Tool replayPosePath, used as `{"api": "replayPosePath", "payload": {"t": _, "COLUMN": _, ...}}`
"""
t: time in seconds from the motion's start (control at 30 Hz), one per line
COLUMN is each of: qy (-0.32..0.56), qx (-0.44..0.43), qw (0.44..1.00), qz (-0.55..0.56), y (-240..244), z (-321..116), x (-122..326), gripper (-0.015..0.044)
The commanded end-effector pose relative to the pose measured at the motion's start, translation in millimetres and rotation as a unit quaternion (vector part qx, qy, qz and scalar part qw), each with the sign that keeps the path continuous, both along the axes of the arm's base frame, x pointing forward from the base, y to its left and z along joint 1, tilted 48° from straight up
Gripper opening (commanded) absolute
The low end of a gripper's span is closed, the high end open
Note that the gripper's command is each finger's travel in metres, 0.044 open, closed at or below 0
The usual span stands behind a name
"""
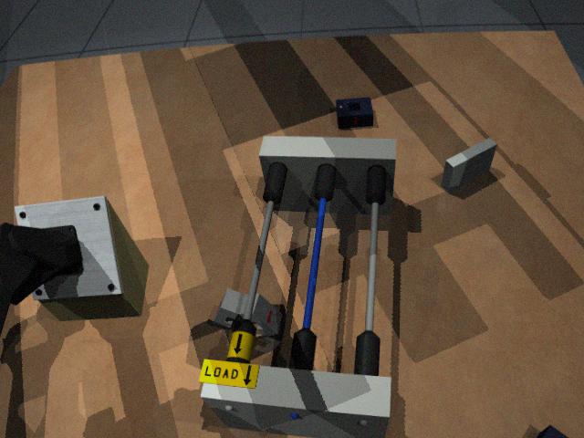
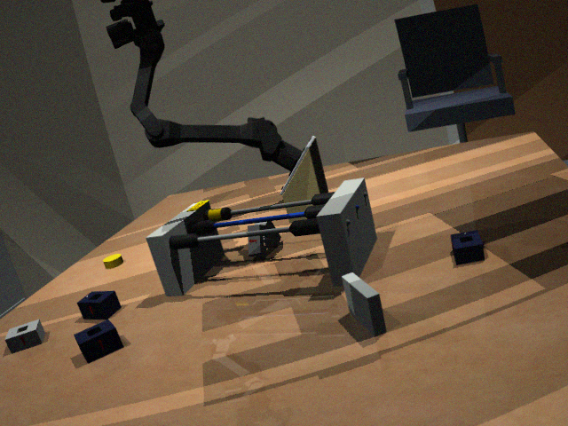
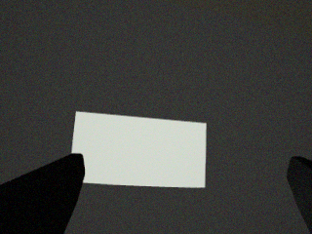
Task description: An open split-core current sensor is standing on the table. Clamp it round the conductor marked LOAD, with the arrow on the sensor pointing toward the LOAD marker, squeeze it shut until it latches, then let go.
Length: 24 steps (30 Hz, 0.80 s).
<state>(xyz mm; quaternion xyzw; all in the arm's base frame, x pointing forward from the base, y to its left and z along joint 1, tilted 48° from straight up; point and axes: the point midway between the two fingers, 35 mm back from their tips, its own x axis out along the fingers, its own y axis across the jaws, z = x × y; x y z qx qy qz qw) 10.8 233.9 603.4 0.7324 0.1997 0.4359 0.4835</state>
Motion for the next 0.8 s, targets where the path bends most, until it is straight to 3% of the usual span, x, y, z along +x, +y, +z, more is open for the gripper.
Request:
{"api": "replayPosePath", "payload": {"t": 0.0, "qy": -0.075, "qx": -0.046, "qw": 0.993, "qz": -0.081, "y": 8.8, "z": -14.5, "x": 28.6, "gripper": 0.0440}}
{"api": "replayPosePath", "payload": {"t": 0.4, "qy": -0.243, "qx": -0.249, "qw": 0.885, "qz": -0.309, "y": 5.7, "z": -76.3, "x": 142.3, "gripper": 0.0440}}
{"api": "replayPosePath", "payload": {"t": 0.77, "qy": -0.292, "qx": -0.464, "qw": 0.716, "qz": -0.432, "y": -60.9, "z": -152.2, "x": 244.8, "gripper": 0.0440}}
